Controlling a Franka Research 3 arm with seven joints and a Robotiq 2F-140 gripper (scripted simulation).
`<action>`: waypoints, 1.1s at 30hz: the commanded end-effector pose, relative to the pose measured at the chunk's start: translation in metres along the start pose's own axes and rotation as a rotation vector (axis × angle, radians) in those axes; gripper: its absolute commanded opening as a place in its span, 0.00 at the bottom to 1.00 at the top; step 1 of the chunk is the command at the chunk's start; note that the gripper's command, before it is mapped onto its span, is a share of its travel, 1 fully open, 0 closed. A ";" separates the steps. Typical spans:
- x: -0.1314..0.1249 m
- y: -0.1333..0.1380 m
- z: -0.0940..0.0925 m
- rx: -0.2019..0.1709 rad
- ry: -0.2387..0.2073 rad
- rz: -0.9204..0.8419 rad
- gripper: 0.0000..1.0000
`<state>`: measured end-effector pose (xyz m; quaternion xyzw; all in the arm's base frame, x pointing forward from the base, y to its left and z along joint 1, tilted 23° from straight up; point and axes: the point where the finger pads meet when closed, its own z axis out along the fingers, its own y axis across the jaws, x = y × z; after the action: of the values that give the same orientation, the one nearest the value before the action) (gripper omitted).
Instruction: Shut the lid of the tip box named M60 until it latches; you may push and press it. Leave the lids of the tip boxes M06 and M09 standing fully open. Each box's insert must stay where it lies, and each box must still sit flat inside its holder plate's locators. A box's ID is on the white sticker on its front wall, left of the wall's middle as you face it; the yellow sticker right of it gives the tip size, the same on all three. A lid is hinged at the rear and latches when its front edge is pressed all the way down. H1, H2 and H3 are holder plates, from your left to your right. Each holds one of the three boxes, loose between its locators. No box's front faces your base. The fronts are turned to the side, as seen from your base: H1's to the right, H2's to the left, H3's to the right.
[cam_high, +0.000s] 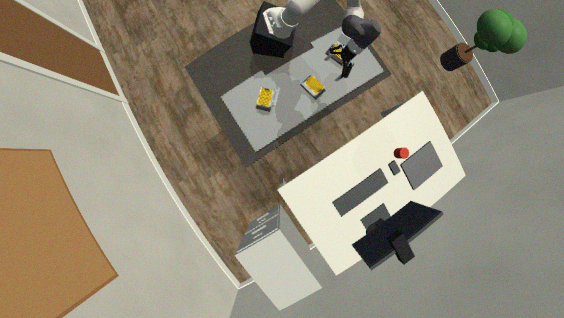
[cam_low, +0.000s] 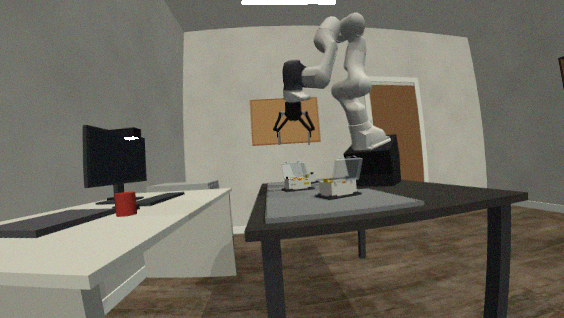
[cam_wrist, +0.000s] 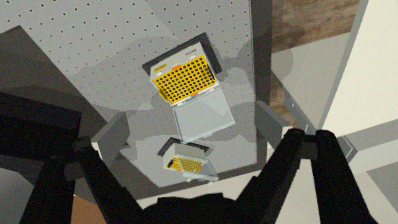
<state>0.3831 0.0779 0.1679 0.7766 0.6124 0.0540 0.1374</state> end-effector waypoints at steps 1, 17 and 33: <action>-0.001 -0.002 0.000 0.041 0.019 0.197 1.00; -0.001 -0.002 0.000 0.158 0.092 0.642 1.00; -0.001 -0.002 0.000 0.275 0.165 1.088 1.00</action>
<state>0.3795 0.0761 0.1660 0.9710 0.2173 0.0926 -0.0372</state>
